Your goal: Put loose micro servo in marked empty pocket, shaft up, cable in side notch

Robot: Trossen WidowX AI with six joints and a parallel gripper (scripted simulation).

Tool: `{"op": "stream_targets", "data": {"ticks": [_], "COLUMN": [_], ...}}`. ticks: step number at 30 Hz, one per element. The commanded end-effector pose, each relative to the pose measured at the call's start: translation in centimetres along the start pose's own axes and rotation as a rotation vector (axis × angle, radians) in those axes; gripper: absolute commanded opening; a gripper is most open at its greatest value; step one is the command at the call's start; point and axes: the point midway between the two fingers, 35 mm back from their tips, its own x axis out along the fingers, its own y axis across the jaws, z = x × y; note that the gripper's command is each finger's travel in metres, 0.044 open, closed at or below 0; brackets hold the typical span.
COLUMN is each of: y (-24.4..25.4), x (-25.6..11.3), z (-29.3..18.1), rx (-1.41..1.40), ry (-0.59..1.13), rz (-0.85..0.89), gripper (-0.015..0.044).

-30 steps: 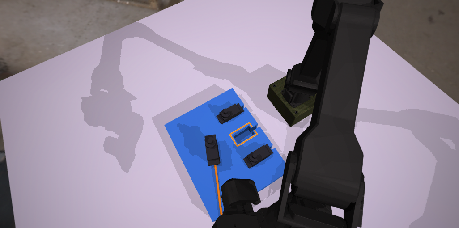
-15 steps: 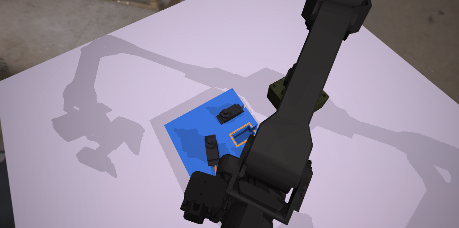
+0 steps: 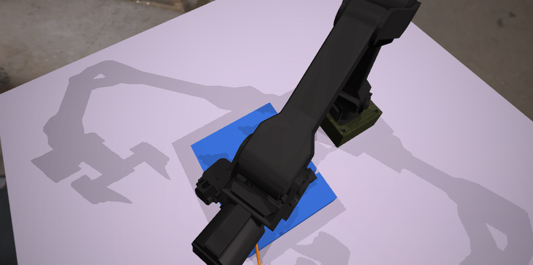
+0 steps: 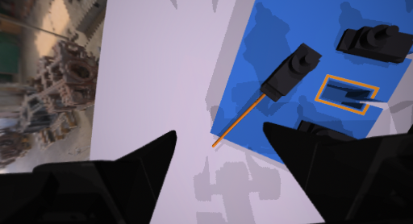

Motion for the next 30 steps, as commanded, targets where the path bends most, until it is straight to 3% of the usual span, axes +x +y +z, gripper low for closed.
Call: {"op": "stream_targets", "data": {"ticks": [1,22,30], "y": [-1.3,-7.4,-7.6], "x": [0.6,1.8,2.0], "z": [1.1,5.2,5.2], "rx": [0.125,0.733,0.753], "ry": [0.025,0.093,0.094], "rz": [-0.06,-0.336,-0.345], "gripper": [0.044,0.044,0.044]}}
